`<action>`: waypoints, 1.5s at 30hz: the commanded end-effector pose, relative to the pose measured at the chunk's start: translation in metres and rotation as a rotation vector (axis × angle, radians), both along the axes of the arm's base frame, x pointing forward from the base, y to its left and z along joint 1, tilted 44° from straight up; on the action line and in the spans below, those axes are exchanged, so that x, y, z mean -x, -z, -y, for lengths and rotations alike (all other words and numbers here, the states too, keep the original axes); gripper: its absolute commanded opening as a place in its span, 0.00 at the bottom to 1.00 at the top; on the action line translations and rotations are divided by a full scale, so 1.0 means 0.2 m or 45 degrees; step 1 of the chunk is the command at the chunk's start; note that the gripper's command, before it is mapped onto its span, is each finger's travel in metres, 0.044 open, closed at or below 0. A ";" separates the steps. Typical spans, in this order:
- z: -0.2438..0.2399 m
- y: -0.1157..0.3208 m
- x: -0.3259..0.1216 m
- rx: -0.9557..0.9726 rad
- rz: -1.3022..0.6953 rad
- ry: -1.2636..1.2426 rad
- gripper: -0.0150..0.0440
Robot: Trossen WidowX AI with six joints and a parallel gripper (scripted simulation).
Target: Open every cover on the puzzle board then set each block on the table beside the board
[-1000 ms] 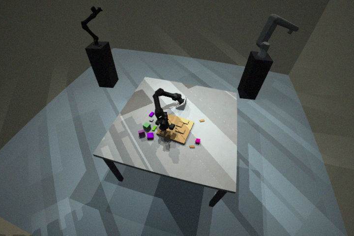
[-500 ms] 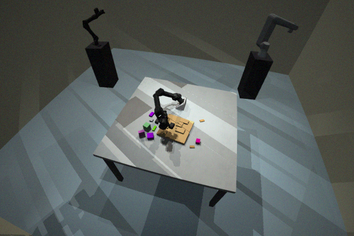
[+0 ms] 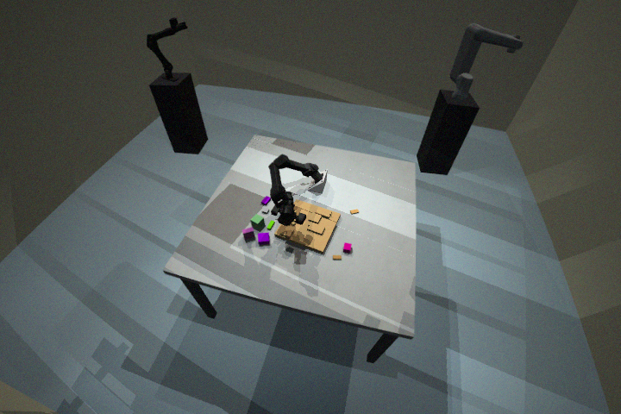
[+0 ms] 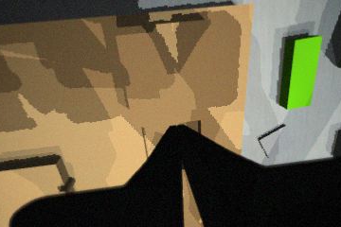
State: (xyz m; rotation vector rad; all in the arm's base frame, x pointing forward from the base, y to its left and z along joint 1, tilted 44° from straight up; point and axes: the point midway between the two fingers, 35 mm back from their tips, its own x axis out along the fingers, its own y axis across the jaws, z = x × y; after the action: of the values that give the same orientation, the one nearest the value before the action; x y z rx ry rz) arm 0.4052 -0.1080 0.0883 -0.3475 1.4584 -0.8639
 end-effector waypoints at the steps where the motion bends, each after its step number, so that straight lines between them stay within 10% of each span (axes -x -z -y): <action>1: -0.02 -0.02 -0.01 -0.004 0.004 0.002 0.25; 45: -0.76 0.55 0.39 0.213 1.368 1.442 0.25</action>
State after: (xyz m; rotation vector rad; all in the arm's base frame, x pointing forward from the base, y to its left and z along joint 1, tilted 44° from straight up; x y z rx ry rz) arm 0.3292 0.0440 -0.0202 0.8096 0.4677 -1.6828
